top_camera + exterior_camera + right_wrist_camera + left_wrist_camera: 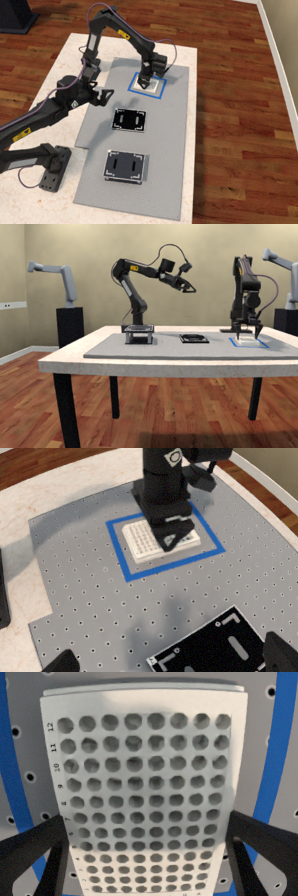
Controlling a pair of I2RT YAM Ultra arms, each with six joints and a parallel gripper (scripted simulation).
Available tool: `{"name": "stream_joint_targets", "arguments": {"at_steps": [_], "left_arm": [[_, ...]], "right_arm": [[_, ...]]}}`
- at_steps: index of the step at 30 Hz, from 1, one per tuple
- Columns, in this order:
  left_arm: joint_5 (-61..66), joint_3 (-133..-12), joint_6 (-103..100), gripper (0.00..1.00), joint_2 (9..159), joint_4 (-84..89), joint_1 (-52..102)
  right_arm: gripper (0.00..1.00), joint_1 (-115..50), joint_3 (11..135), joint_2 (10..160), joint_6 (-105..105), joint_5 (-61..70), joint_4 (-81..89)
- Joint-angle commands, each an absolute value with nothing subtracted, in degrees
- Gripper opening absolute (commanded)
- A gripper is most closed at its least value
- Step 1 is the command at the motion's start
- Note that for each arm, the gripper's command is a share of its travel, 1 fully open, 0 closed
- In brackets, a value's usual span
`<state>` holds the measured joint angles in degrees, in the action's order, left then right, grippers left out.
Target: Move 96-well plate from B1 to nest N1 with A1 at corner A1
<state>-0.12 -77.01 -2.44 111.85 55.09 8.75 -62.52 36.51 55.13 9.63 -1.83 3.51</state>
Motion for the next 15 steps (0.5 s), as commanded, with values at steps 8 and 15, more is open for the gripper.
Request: {"name": "stream_joint_targets", "arguments": {"at_steps": [8,15], "left_arm": [[0.32,-80.98,-2.80,0.79,109.00,60.59,8.16],[0.32,-85.39,-2.82,0.79,107.86,66.15,8.55]], "right_arm": [[1.00,-63.20,36.84,54.96,9.24,-1.97,1.76],[1.00,-63.20,36.84,54.96,9.24,-1.97,1.76]]}}
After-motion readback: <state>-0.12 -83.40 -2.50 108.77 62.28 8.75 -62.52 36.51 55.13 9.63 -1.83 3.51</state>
